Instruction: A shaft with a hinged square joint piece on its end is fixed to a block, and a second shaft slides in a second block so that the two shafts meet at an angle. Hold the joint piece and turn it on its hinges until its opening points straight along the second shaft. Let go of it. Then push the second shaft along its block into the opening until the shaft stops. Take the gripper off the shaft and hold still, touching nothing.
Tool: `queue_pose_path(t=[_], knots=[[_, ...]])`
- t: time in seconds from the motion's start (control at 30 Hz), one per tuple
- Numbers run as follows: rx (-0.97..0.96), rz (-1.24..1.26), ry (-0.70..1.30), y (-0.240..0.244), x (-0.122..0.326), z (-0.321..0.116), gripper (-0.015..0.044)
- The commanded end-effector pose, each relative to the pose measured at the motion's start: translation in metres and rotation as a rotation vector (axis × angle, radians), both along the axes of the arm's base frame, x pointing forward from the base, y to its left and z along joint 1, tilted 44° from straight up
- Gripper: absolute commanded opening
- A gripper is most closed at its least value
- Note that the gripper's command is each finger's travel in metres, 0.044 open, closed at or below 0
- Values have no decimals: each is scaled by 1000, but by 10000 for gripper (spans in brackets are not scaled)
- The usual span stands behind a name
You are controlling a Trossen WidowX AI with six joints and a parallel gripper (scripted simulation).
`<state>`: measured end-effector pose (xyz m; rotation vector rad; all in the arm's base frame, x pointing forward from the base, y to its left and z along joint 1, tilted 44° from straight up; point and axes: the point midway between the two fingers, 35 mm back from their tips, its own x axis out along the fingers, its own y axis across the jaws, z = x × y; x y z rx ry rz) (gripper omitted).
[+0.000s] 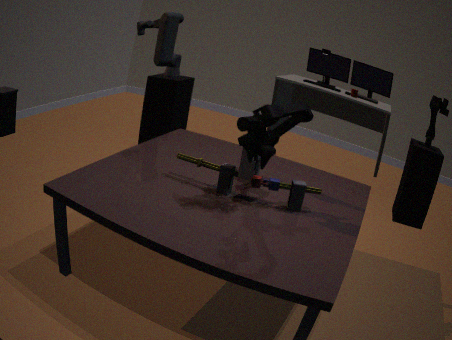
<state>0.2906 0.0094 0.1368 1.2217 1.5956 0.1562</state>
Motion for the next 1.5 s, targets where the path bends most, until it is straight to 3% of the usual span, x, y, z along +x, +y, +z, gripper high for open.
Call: queue_pose_path(t=[0.0, 0.3, 0.5, 0.8, 1.03, 1.47], knots=[[-41, 80, -94, -9, -2, 12, 440], [-123, 283, -303, -29, -14, 40, 440], [-129, 299, -318, -30, -15, 42, 440], [-153, 435, -456, -56, -1, -30, 440], [-150, 421, -442, -56, -1, -31, 440], [-93, 158, -161, -53, -1, -35, 440]])
